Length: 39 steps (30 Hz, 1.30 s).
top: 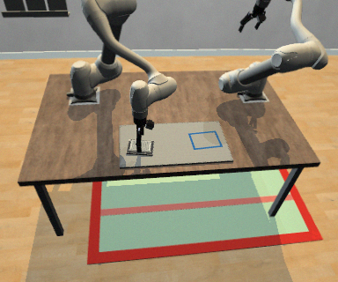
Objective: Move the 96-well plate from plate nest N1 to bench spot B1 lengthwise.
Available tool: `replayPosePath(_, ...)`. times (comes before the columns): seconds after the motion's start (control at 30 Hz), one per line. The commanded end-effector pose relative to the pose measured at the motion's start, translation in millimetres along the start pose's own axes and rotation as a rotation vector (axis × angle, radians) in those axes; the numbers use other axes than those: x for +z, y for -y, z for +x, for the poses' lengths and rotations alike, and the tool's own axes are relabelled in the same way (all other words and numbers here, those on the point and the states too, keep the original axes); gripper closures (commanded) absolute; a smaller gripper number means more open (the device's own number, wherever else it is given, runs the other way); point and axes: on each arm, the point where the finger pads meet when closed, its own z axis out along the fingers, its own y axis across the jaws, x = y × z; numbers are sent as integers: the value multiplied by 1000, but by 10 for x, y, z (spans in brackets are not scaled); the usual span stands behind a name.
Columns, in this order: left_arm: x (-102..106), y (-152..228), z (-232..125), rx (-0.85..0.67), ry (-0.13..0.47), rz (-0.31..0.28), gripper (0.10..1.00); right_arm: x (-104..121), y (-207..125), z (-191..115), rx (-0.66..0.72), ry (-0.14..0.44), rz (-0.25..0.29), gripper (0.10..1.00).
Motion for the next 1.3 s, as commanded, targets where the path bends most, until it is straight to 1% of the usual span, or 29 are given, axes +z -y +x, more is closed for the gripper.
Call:
replayPosePath(0.0, -3, 2, -4, 0, 0, 0, 98, 42, -4, 5, 0, -1, -1, 98)
replayPosePath(0.23, -3, 2, -4, 0, 0, 0, 98, 159, -4, 5, 0, -1, -1, 98)
replayPosePath(0.67, -3, 2, -4, 0, 0, 0, 98, 159, -4, 5, 0, -1, -1, 98)
replayPosePath(0.7, -3, 2, -4, 0, 0, 0, 98, 159, -4, 5, 0, -1, -1, 469)
replayPosePath(1.27, -3, 2, -4, 0, 0, 0, 98, 159, -4, 5, 0, -1, -1, 469)
